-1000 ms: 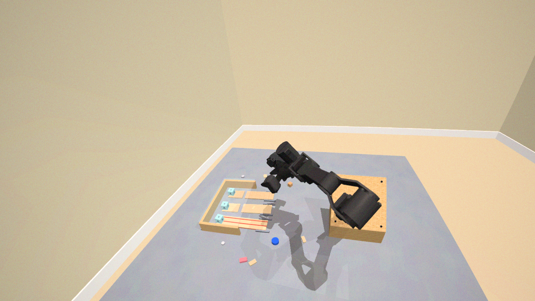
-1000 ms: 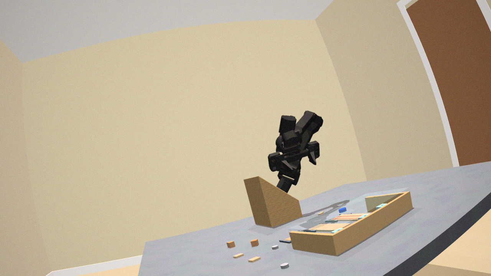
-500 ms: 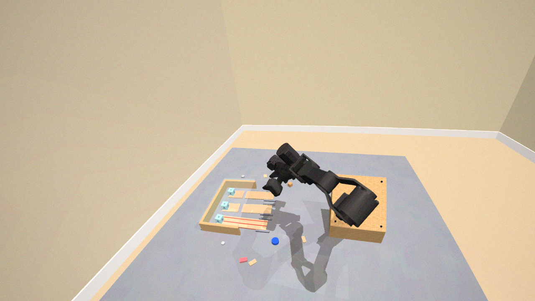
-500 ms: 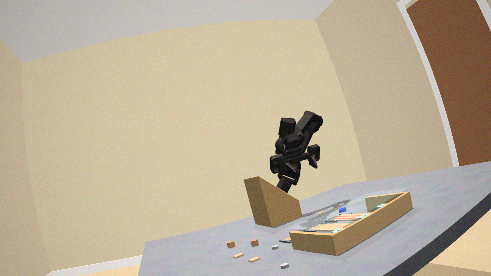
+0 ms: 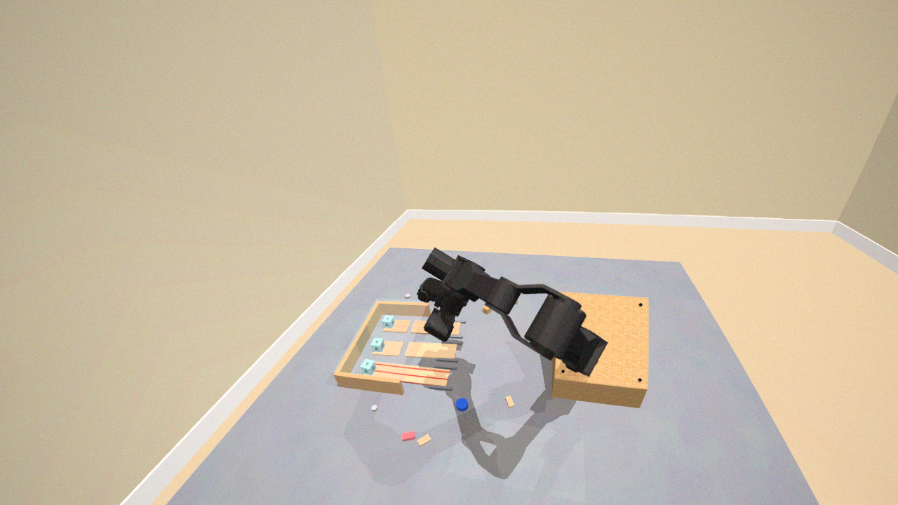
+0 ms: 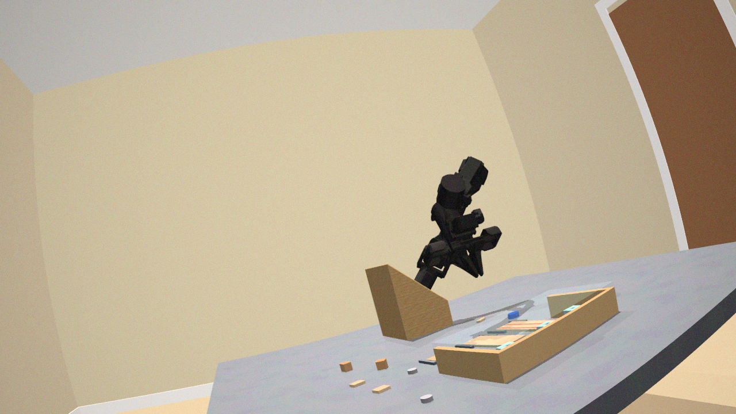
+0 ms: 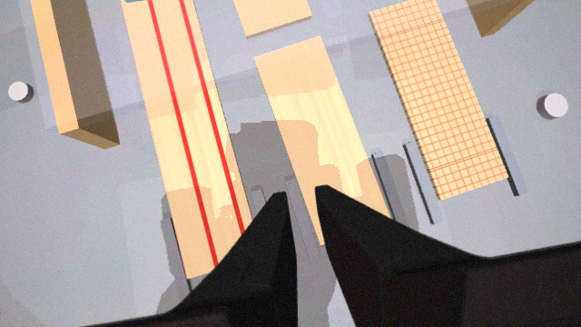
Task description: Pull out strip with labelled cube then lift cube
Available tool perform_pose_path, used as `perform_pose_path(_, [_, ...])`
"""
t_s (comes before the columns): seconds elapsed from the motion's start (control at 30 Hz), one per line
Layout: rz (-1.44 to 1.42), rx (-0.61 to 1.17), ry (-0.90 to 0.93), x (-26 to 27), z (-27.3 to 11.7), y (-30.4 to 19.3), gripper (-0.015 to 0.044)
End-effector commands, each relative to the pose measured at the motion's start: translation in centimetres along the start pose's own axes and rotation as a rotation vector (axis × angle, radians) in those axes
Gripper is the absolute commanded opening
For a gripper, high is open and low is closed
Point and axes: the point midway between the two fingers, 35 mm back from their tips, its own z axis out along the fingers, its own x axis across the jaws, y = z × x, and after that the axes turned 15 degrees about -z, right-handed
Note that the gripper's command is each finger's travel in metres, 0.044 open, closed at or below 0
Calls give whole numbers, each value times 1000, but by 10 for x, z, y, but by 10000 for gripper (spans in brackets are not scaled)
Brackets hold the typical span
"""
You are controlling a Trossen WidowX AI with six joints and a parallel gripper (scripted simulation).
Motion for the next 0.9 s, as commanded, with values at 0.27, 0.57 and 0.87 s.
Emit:
perform_pose_path(0.27, [-117, 514, 191, 58, 58, -9, 0])
perform_pose_path(0.57, [-117, 514, 191, 60, 58, -8, 0])
perform_pose_path(0.87, [-117, 514, 190, 61, 63, -10, 0])
